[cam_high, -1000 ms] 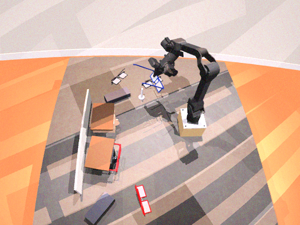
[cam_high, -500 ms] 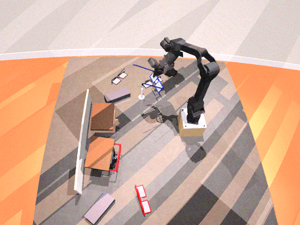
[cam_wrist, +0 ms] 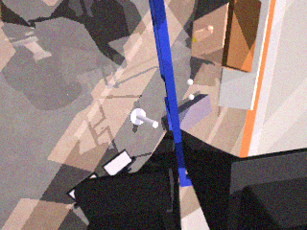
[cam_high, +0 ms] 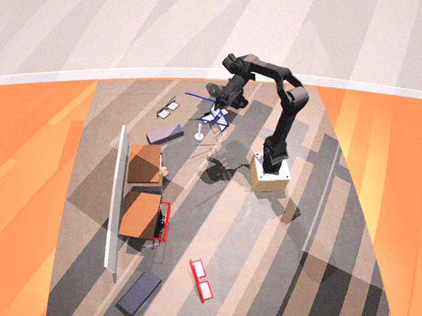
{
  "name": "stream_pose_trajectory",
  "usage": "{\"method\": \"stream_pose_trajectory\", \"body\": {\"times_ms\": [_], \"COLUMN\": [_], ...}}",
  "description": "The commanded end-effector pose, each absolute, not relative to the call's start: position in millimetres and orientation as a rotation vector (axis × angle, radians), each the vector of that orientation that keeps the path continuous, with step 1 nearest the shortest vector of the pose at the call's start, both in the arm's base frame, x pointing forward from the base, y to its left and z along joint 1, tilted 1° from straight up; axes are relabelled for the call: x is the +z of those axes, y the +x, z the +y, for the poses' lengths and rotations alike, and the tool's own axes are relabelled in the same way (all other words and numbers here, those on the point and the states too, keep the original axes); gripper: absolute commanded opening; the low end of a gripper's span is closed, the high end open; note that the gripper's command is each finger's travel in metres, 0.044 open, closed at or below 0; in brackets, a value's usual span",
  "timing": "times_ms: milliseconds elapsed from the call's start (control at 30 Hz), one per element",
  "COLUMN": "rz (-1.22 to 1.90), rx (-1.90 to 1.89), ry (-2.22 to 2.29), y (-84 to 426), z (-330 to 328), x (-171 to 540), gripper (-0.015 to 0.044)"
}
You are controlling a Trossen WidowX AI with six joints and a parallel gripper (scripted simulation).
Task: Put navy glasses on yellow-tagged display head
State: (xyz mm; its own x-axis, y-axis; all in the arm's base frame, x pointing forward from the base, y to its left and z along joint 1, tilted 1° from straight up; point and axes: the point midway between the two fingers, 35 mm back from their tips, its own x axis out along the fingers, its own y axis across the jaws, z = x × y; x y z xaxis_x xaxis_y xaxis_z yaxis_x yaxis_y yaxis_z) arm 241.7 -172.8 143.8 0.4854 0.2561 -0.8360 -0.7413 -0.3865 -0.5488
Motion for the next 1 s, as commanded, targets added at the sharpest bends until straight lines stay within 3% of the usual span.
{"method": "stream_pose_trajectory", "body": {"times_ms": [0,967], "rz": [0.453,0.843], "rx": [1.177,1.362], "ry": [-1.594,-1.371], "y": [246,265], "z": [-161,-61], "x": [136,89], "gripper": [0.0000,0.0000]}}
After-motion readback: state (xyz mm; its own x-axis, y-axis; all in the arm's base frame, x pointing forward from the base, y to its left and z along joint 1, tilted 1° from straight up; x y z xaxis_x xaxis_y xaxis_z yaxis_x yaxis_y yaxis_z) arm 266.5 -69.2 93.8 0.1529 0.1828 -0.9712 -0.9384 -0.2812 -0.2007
